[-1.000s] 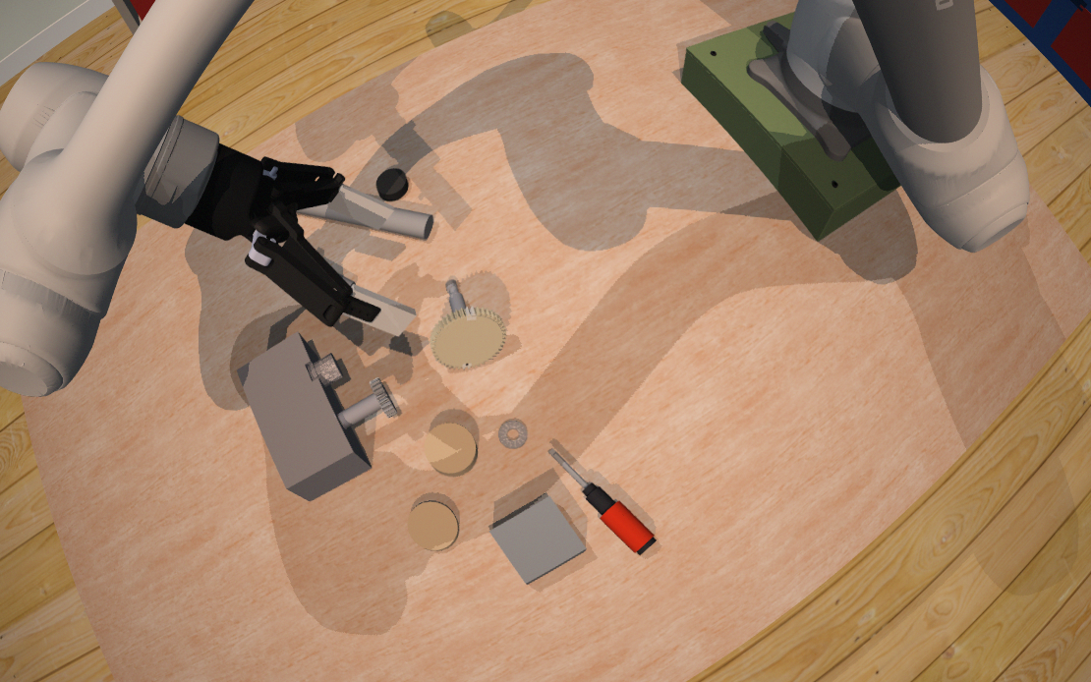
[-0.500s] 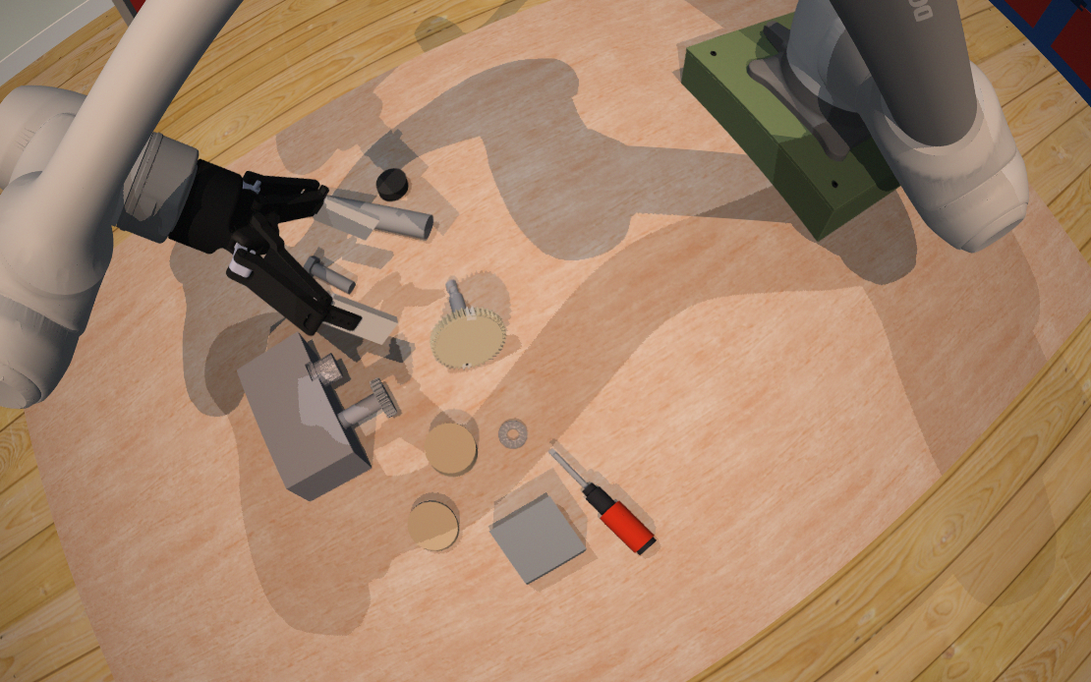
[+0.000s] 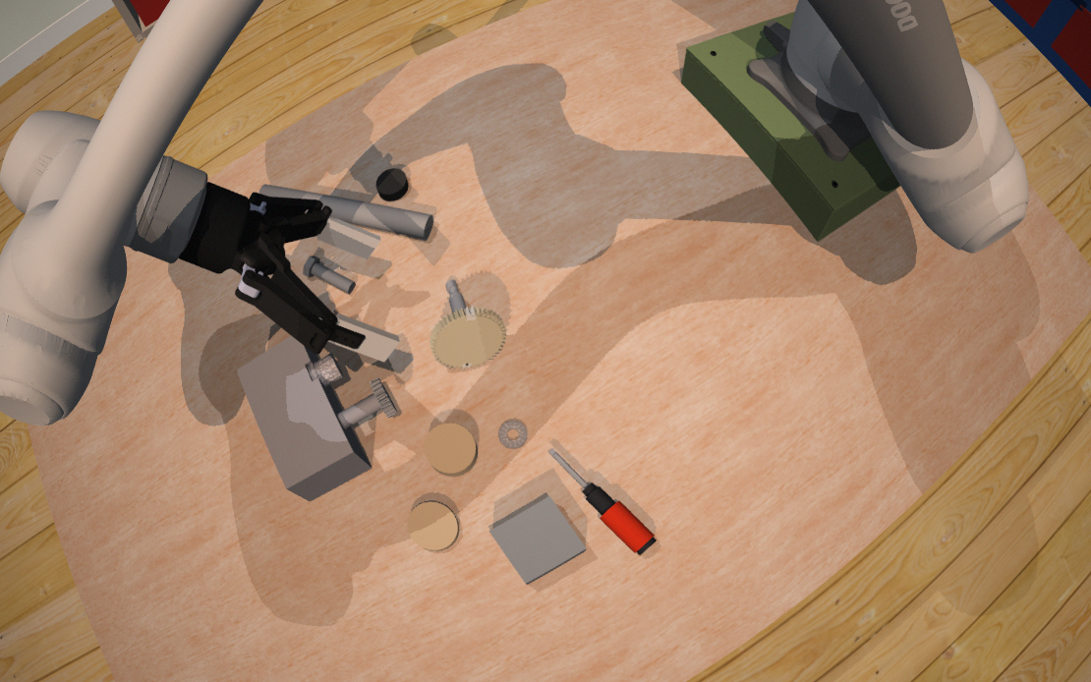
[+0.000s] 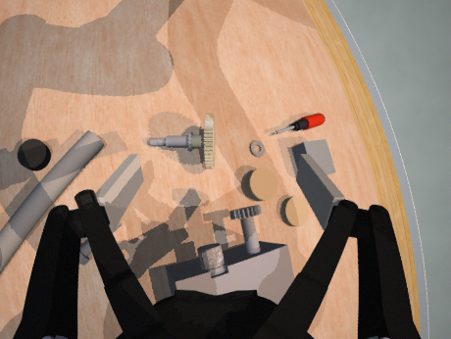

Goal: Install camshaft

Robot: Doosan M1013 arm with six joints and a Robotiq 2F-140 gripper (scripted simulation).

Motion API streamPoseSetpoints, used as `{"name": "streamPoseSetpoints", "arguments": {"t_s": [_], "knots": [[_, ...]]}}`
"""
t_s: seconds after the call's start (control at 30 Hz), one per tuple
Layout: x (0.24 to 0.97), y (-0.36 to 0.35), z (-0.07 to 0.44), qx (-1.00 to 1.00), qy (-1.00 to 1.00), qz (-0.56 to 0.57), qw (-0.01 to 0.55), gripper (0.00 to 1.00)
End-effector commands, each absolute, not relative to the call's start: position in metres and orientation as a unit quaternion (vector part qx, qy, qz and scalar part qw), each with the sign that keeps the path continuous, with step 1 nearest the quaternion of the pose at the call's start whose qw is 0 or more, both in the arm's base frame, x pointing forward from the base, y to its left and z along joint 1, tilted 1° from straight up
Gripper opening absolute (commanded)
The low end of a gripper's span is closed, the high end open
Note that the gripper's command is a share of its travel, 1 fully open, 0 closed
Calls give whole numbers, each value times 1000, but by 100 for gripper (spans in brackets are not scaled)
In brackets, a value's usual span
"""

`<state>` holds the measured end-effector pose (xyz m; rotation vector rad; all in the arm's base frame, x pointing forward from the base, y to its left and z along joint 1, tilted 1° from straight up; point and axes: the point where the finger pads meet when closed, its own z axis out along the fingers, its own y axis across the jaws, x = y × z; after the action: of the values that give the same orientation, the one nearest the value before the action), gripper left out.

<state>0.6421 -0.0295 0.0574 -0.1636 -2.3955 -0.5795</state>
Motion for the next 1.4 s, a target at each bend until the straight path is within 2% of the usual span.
{"name": "streamPoseSetpoints", "arguments": {"t_s": [0.0,0.57,0.6,1.37], "knots": [[640,-30,45,-63,-915,-223,330,100],[640,-31,18,-63,-915,-223,330,100],[640,-31,18,-63,-915,-223,330,21],[640,-31,18,-63,-915,-223,330,21]]}}
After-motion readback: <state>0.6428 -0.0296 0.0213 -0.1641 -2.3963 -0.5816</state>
